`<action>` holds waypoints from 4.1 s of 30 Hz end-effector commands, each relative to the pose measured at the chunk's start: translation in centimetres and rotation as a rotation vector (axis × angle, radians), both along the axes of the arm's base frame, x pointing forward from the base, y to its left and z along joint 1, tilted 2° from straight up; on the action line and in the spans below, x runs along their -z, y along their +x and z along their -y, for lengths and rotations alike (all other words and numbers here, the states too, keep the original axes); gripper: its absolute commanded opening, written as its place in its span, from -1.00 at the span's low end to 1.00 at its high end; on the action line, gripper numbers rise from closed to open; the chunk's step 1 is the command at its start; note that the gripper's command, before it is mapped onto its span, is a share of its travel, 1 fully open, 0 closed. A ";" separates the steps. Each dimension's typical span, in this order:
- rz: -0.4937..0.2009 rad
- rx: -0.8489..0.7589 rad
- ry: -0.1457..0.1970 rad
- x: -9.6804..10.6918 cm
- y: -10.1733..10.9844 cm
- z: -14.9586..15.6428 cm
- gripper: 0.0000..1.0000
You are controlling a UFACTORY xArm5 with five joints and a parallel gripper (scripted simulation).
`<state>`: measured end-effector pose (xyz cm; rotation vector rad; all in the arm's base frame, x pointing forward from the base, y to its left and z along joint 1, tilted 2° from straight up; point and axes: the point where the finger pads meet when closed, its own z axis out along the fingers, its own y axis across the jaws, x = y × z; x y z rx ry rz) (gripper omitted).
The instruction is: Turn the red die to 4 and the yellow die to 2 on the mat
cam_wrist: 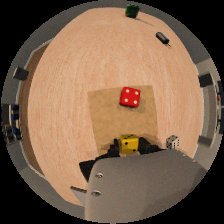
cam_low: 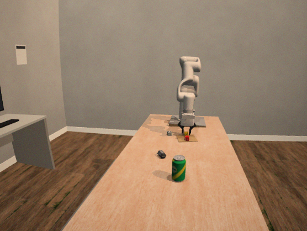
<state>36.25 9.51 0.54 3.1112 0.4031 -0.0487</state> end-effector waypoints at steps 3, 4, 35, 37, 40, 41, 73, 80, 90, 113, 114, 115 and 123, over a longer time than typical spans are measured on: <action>0.004 0.000 0.001 -3.1 0.3 0.0 -0.05; 0.004 0.000 0.001 -3.6 0.3 0.0 -0.05; 0.004 0.000 0.001 -8.1 0.4 0.2 1.00; 0.004 0.000 0.001 -8.1 0.4 0.2 1.00; 0.004 0.000 0.001 -8.1 0.4 0.2 1.00; 0.004 0.000 0.001 -8.1 0.4 0.2 1.00; 0.004 0.000 0.001 -16.5 0.7 0.4 1.00; 0.004 0.000 0.001 -16.5 0.7 0.4 1.00; 0.004 0.000 0.001 -16.5 0.7 0.4 1.00; 0.004 0.000 0.001 -16.5 0.7 0.4 1.00; 0.004 0.000 0.001 -16.5 0.7 0.4 1.00; 0.004 0.000 0.001 -16.5 0.7 0.4 1.00; 0.004 0.000 0.001 -16.5 0.7 0.4 1.00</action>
